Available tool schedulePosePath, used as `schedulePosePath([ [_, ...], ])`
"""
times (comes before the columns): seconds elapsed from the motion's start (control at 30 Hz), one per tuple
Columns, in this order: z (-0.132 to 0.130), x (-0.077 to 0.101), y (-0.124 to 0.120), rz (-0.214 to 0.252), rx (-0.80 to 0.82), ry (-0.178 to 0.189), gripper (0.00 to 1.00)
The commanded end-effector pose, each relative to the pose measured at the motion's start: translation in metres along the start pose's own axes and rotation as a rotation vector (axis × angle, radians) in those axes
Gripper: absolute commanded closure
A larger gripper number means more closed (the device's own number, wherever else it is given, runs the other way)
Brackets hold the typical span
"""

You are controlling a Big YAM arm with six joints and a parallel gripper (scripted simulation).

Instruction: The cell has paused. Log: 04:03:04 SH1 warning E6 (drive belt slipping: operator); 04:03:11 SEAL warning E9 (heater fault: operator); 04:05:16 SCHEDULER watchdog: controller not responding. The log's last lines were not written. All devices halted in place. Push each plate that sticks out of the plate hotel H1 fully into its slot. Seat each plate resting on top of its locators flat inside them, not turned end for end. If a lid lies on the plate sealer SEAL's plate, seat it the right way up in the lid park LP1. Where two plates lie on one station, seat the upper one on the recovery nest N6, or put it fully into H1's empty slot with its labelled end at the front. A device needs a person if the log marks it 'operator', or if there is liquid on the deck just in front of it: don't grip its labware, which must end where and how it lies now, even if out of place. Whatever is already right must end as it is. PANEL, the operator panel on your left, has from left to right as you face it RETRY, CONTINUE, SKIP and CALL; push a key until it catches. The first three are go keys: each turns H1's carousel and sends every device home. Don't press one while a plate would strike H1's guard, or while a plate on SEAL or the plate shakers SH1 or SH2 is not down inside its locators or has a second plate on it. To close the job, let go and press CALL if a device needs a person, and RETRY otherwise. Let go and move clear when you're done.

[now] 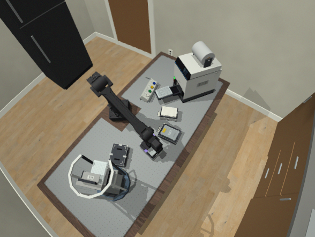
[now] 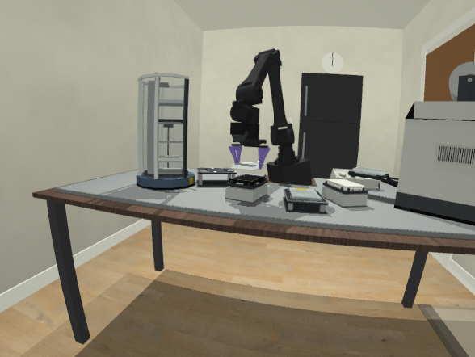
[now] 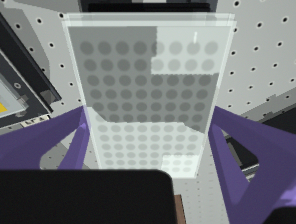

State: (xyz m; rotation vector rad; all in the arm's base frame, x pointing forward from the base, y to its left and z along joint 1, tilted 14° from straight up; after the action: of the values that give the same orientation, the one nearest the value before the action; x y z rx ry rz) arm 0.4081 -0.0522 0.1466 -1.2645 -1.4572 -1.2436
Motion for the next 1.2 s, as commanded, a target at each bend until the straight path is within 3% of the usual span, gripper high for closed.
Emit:
schedulePosePath([
  [0.0,-0.002,0.011,0.012,-0.033,-0.005,-0.004,0.16],
  [0.33,-0.002,0.011,0.012,-0.033,-0.005,-0.004,0.16],
  [0.4,0.0,0.033,0.019,-0.066,-0.009,-0.005,0.16],
  [0.7,-0.002,0.058,0.018,-0.068,-0.013,-0.006,0.16],
  [0.77,-0.002,0.058,0.018,-0.068,-0.013,-0.006,0.16],
  [0.8,-0.001,0.05,0.018,-0.043,-0.01,-0.004,0.16],
  [0.87,0.0,0.066,0.017,-0.069,-0.01,-0.004,0.16],
  [1.17,-0.001,0.091,0.016,-0.07,-0.012,-0.005,0.16],
])
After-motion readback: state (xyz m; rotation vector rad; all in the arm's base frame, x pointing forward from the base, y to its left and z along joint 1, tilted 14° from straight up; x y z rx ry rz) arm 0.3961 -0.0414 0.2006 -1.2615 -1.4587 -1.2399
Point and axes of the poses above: the point where the finger pads meet when closed, its own x axis back along the fingers, its own z axis across the jaws, y = z × x, the point moved 5 cm from there along x, back along the fingers, and after that the axes turned 5 degrees about x, right-handed, at the moved point
